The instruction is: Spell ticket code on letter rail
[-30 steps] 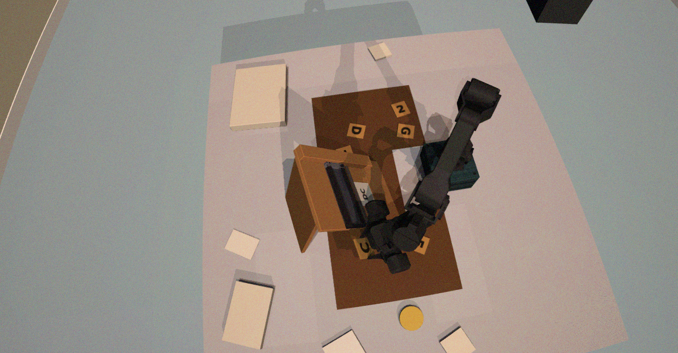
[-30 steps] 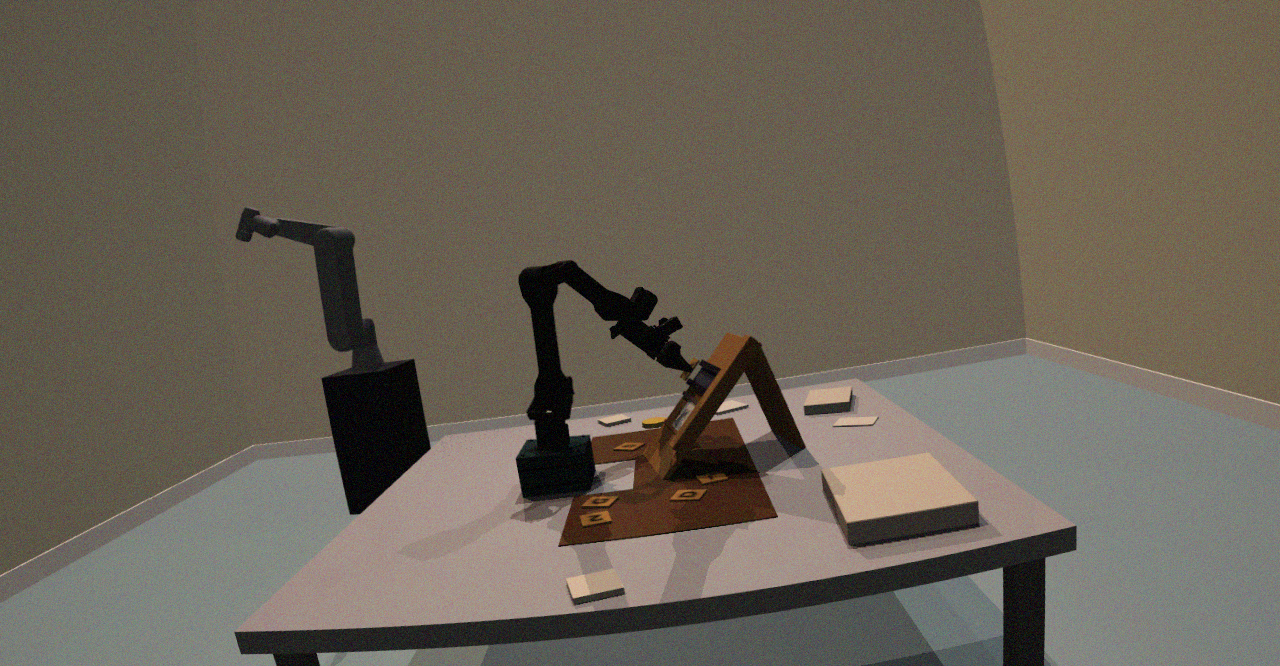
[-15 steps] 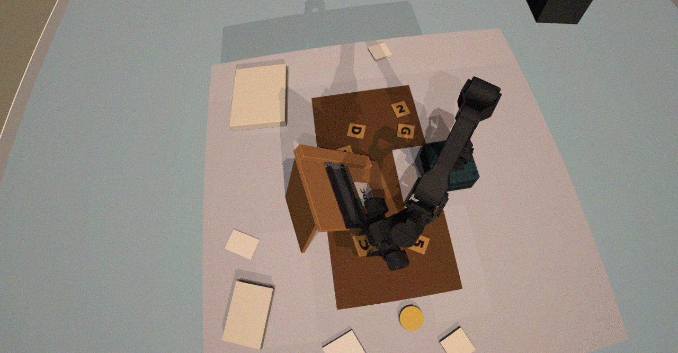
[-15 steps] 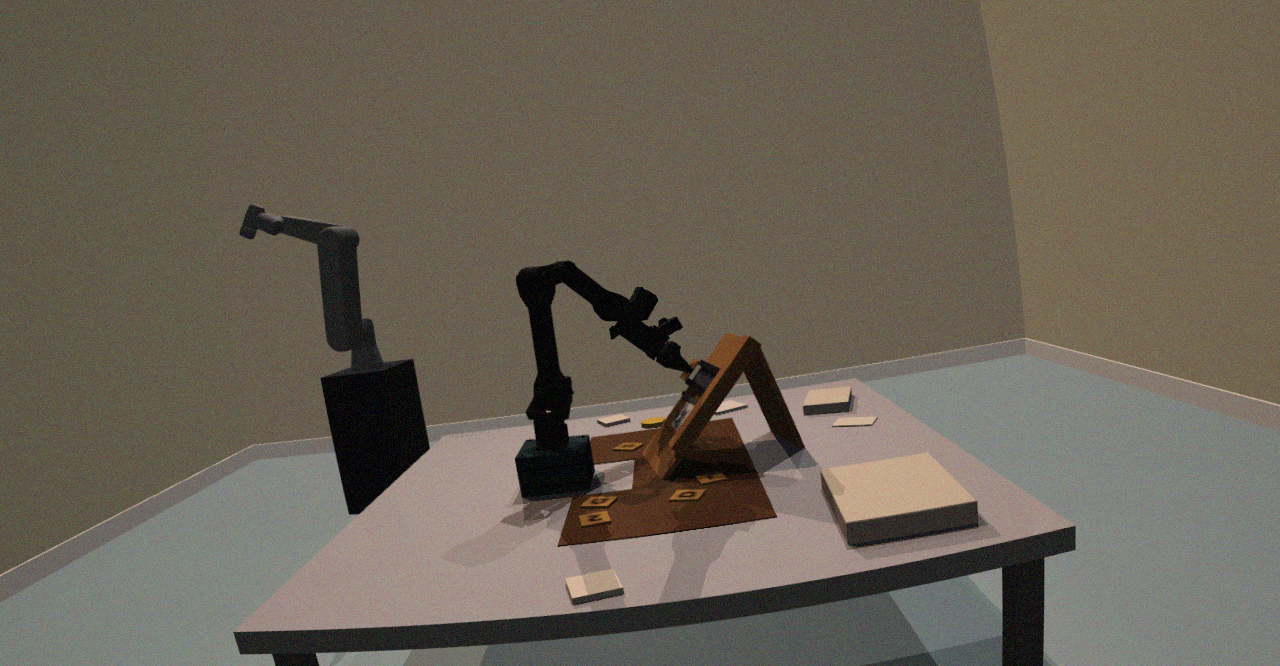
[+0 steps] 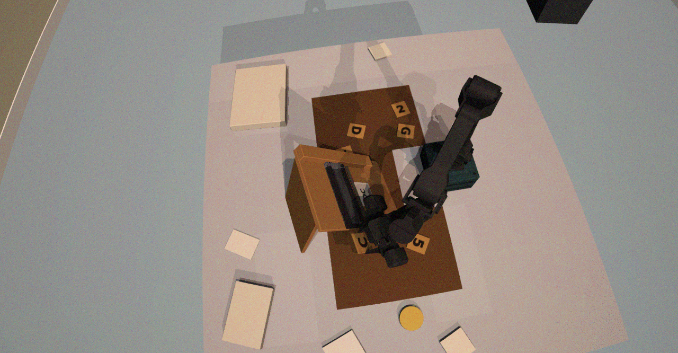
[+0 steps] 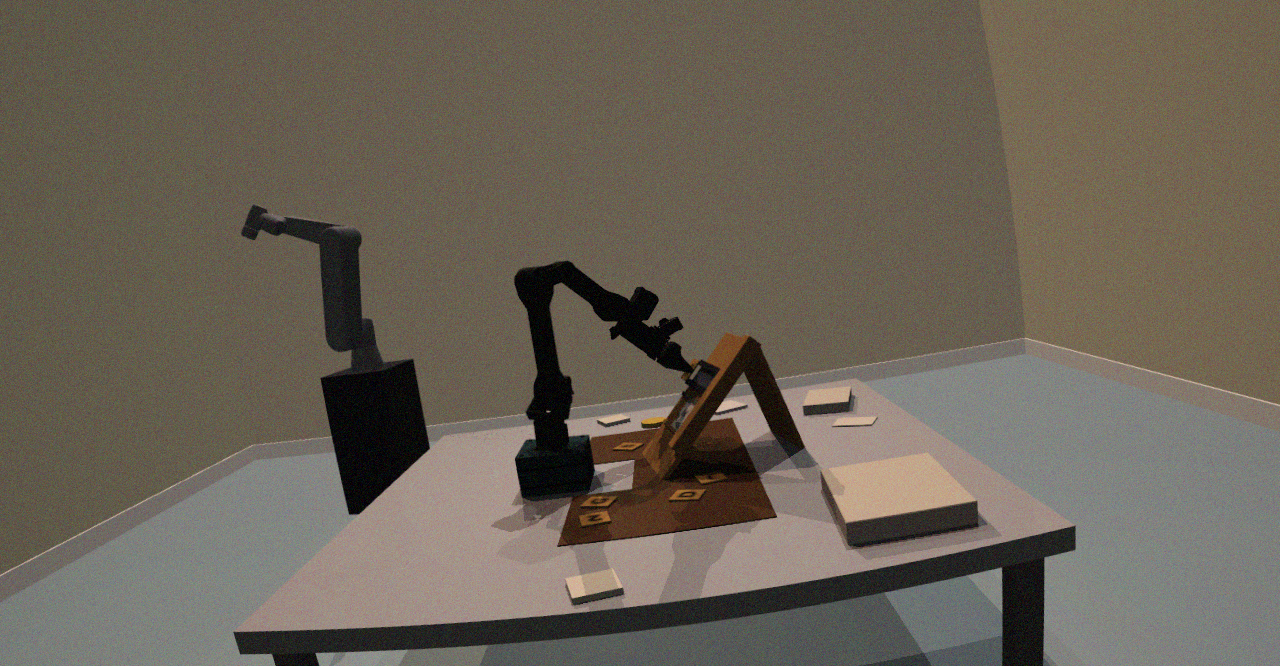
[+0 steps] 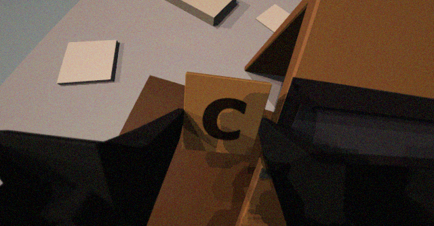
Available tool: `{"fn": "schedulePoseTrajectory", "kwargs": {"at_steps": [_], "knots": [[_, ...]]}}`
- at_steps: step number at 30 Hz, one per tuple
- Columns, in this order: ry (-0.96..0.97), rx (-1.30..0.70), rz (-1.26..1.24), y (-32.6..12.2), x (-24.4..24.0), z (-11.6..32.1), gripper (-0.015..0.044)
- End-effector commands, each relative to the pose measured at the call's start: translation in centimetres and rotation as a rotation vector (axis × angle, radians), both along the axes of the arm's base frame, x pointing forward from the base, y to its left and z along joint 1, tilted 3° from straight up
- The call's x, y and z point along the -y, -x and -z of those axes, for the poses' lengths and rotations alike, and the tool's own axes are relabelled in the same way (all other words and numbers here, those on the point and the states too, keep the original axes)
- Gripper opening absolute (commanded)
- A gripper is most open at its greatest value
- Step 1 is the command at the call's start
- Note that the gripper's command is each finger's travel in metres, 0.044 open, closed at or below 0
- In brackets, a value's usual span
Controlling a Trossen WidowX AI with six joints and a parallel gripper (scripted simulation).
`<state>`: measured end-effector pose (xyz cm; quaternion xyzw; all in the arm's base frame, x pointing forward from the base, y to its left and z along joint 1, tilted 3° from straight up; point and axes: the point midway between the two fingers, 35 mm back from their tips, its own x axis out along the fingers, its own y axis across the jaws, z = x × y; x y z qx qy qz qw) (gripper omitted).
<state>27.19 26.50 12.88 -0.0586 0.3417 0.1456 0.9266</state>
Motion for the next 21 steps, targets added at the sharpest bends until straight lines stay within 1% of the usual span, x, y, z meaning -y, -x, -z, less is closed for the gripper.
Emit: {"fn": "schedulePoseTrajectory", "kwargs": {"at_steps": [1, 21], "knots": [[-0.001, 0.000, -0.001, -0.08, 0.26, 0.01, 0.0000], [0.000, 0.001, -0.001, -0.41, 1.21, 0.01, 0.0000]]}}
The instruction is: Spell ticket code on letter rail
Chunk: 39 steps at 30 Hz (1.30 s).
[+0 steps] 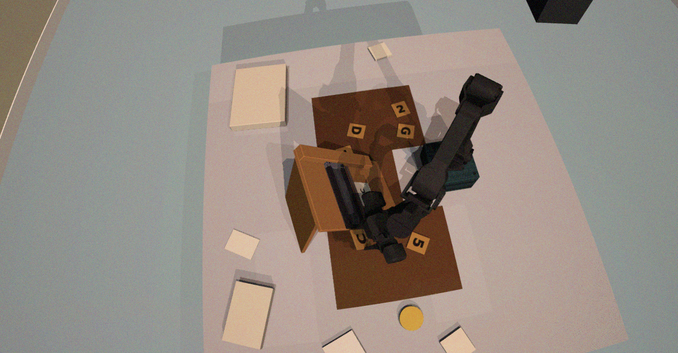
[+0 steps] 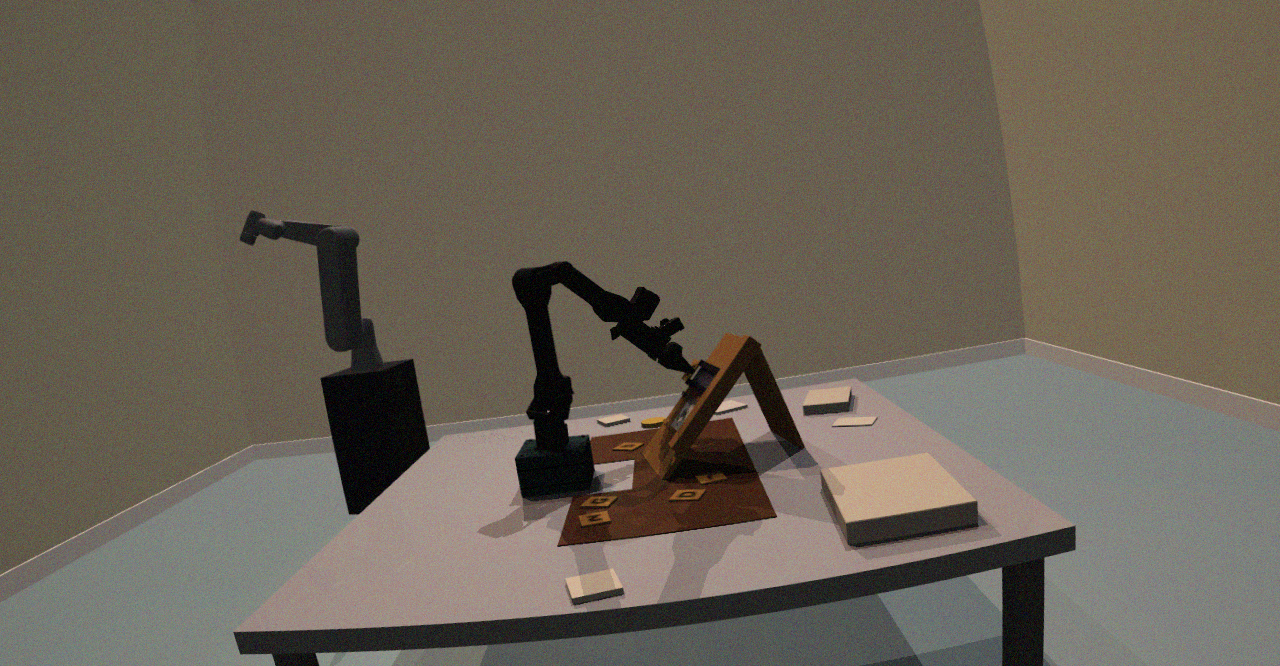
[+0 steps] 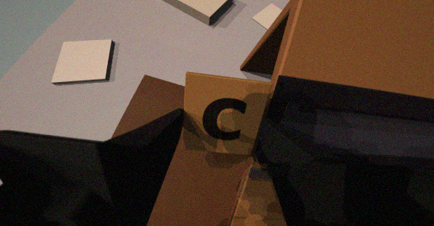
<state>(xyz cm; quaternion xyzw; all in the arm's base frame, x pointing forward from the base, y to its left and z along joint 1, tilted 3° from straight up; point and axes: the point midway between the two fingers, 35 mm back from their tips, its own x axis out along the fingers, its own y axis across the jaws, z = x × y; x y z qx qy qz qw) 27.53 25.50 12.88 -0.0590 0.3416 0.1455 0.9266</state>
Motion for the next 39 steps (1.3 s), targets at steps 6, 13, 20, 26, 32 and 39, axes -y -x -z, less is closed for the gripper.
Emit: {"fn": "schedulePoseTrajectory", "kwargs": {"at_steps": [6, 13, 20, 26, 32, 39], "knots": [[-0.001, 0.001, -0.001, -0.2, 0.5, 0.0, 0.0000], [0.000, 0.001, -0.001, -0.3, 0.8, 0.0, 0.0000], [0.000, 0.001, -0.001, -0.4, 1.2, 0.0, 0.0000], [0.000, 0.001, -0.001, -0.5, 1.4, 0.0, 0.0000], [0.000, 0.001, -0.001, -0.6, 1.7, 0.0, 0.0000], [0.001, 0.001, -0.001, -0.7, 2.1, 0.0, 0.0000]]}}
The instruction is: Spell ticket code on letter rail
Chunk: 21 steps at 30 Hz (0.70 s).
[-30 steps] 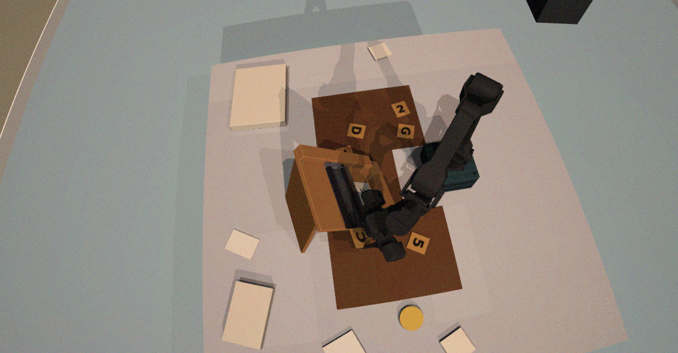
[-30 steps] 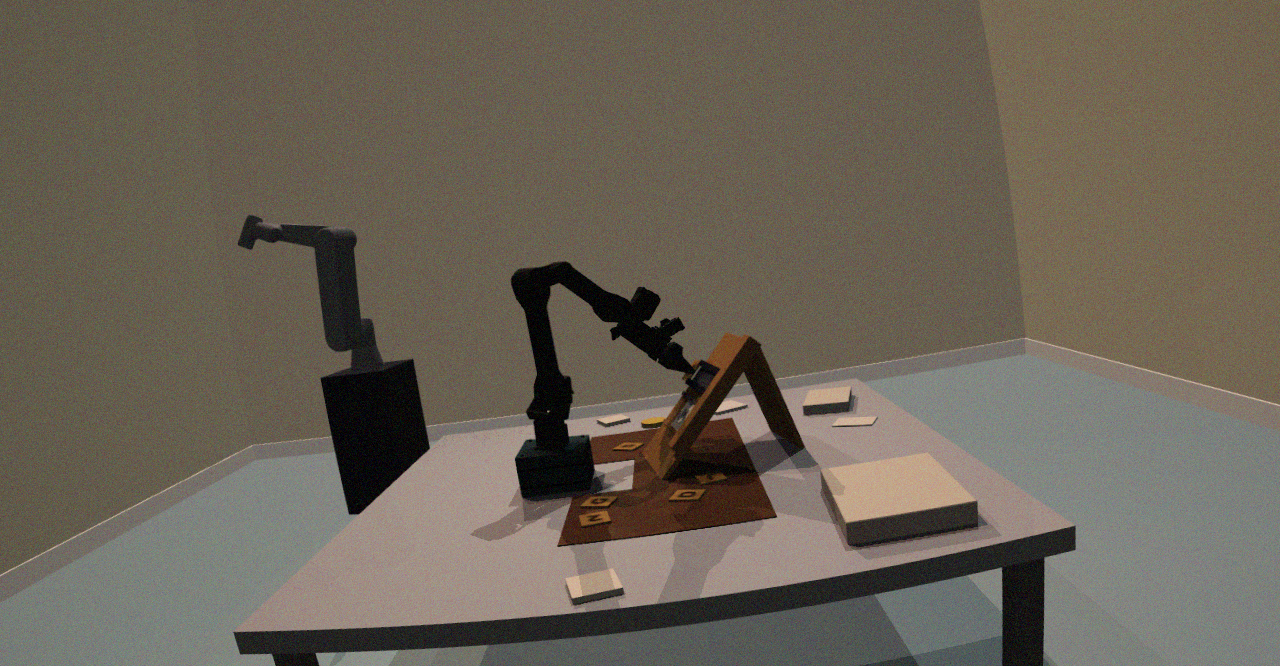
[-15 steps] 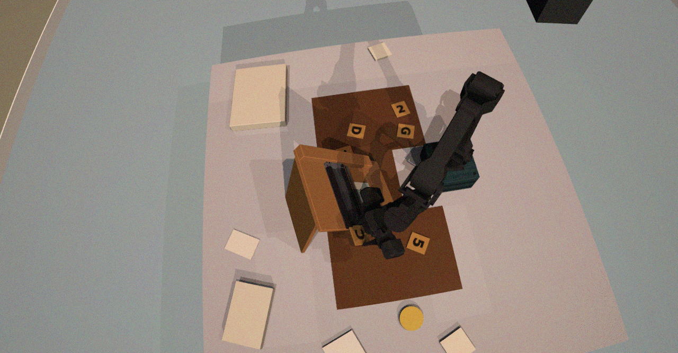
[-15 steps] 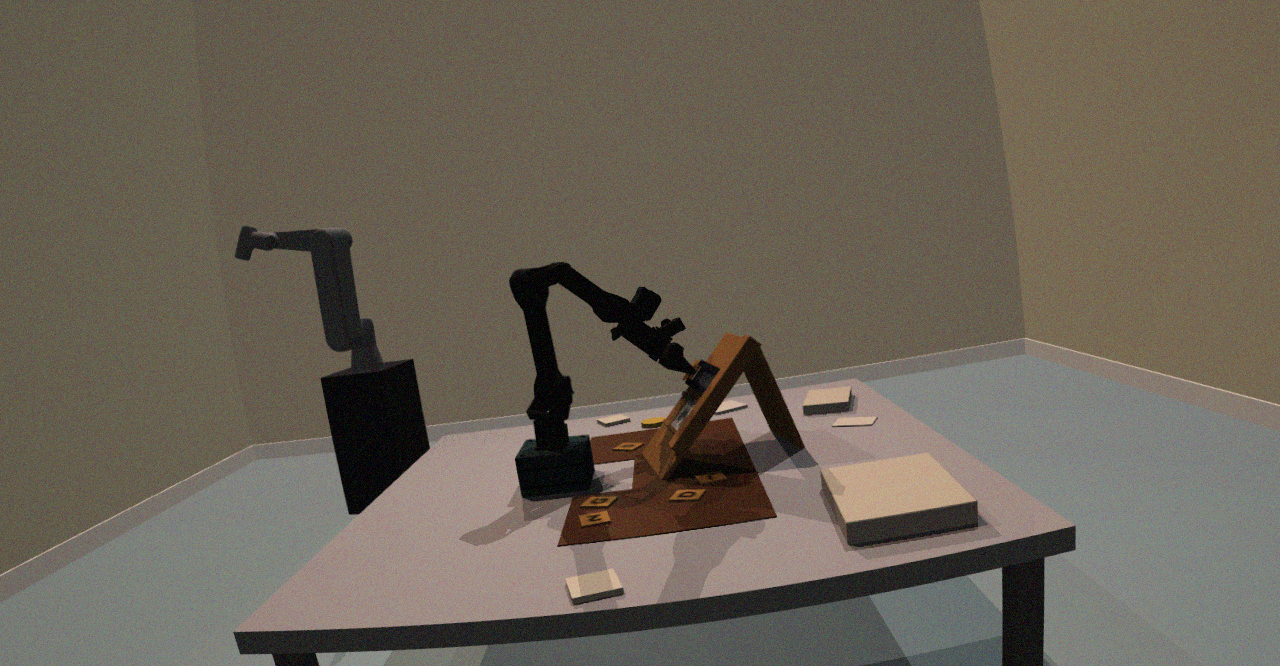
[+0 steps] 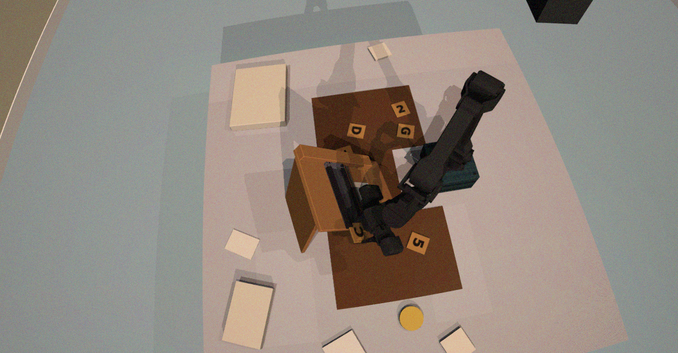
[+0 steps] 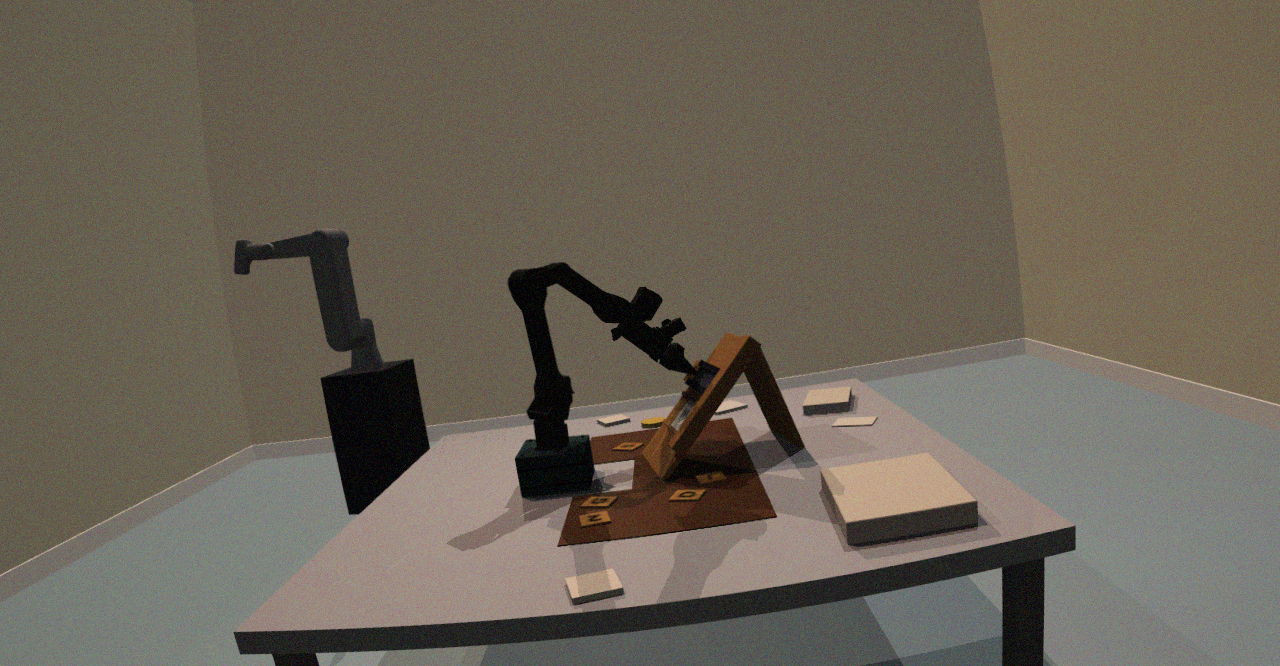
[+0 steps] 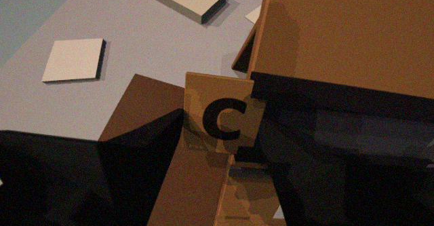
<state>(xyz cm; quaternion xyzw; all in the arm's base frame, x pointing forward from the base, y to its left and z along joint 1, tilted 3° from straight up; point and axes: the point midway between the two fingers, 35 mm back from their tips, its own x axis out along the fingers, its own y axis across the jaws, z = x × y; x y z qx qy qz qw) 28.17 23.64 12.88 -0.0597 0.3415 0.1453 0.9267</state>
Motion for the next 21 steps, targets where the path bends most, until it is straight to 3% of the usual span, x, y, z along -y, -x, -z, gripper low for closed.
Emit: {"fn": "schedulePoseTrajectory", "kwargs": {"at_steps": [1, 21], "knots": [[-0.001, 0.001, -0.001, -0.09, 0.25, 0.00, 0.0000], [0.000, 0.001, -0.001, -0.43, 1.20, 0.00, 0.0000]]}}
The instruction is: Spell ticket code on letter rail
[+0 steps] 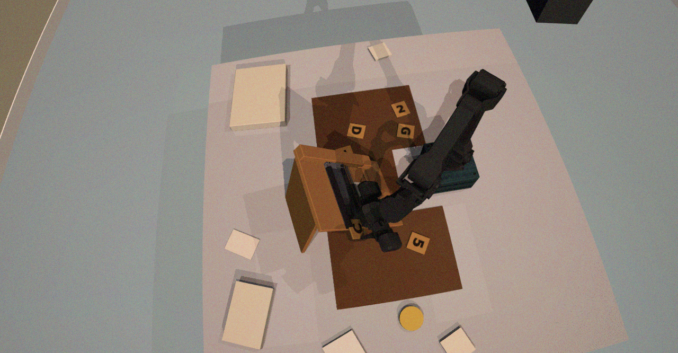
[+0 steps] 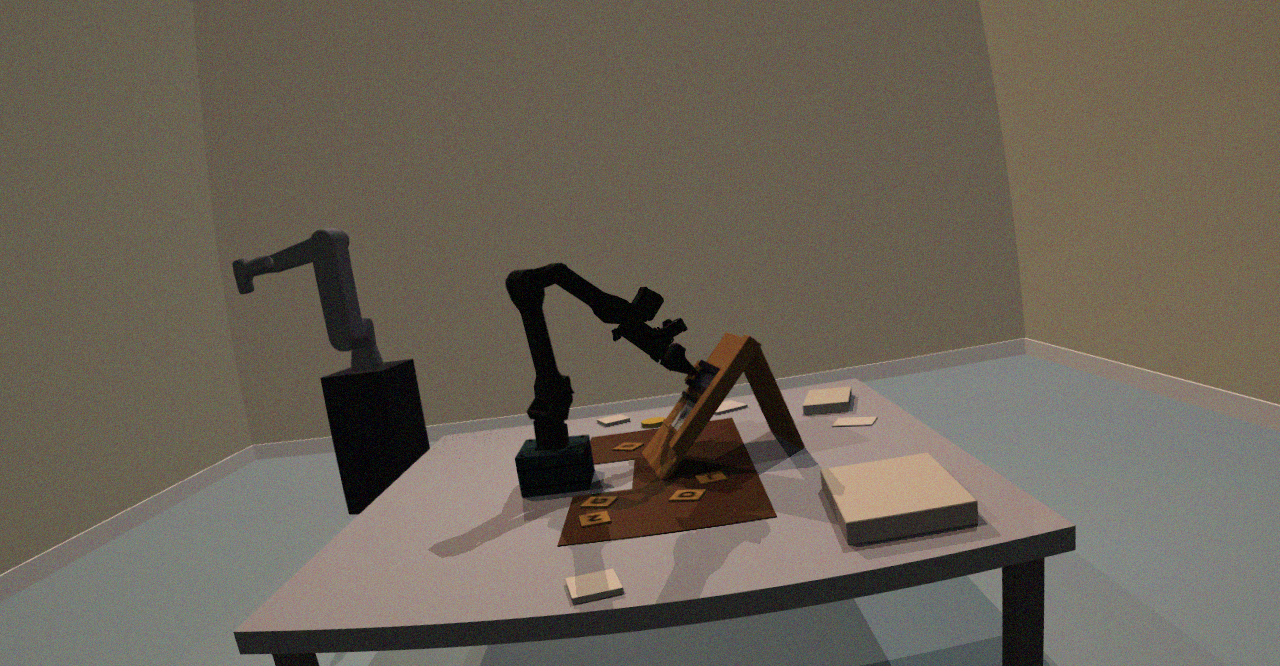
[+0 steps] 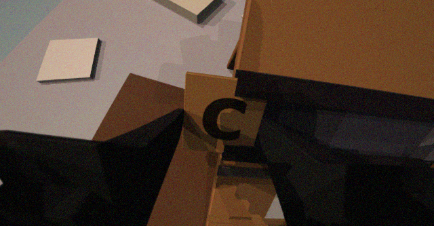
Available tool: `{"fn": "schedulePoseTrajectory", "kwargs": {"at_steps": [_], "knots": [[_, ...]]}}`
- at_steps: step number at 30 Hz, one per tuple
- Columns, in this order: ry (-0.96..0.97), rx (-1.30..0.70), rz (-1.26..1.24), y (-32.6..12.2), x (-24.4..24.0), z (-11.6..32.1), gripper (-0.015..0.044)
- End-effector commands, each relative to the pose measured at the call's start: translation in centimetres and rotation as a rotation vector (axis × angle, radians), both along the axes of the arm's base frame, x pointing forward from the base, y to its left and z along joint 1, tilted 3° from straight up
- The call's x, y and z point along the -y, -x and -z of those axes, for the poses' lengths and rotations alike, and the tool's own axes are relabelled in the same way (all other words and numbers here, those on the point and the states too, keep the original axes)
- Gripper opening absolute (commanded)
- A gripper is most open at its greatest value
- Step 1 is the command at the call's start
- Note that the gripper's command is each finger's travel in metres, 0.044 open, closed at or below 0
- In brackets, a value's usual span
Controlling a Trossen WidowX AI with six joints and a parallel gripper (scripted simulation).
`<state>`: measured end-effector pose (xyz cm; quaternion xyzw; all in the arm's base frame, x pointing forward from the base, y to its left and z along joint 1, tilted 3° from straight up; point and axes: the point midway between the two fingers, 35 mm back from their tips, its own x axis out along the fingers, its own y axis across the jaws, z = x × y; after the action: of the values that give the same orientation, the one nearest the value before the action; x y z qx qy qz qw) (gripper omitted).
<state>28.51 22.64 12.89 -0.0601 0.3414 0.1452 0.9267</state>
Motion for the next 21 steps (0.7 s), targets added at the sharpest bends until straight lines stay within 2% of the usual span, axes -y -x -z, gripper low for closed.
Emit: {"fn": "schedulePoseTrajectory", "kwargs": {"at_steps": [1, 21], "knots": [[-0.001, 0.001, -0.001, -0.10, 0.25, 0.00, 0.0000], [0.000, 0.001, -0.001, -0.43, 1.20, -0.01, 0.0000]]}}
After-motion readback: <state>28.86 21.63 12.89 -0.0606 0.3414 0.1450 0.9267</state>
